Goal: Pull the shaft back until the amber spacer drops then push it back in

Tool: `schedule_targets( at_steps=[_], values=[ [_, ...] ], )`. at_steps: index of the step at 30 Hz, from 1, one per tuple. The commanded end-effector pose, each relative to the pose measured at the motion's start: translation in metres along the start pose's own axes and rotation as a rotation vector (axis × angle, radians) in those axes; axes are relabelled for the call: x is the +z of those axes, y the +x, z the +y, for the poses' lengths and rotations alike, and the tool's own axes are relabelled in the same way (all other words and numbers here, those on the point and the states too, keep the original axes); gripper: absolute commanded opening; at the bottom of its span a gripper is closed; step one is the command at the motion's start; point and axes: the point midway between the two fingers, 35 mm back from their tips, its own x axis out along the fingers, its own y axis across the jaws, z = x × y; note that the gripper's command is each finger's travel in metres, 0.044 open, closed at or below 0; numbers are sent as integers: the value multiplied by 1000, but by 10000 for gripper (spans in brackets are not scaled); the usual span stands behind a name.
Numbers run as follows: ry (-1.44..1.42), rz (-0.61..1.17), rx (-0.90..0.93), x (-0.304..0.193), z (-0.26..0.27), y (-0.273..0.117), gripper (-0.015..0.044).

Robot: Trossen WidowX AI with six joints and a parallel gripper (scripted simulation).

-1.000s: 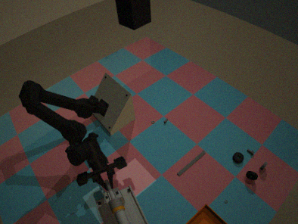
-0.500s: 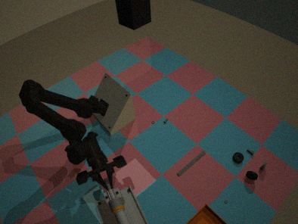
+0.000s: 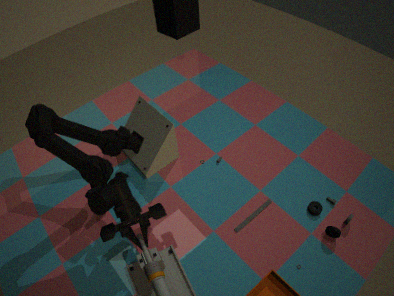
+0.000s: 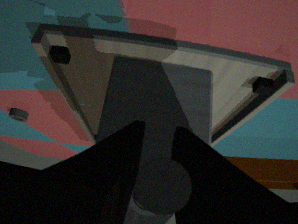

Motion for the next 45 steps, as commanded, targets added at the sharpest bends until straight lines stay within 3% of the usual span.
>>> schedule_targets(
  at_steps=[1, 45],
  values=[
    [-1, 0, 1, 3, 0, -3, 0],
    [-1, 0, 1, 6, 0, -6, 0]
  ],
)
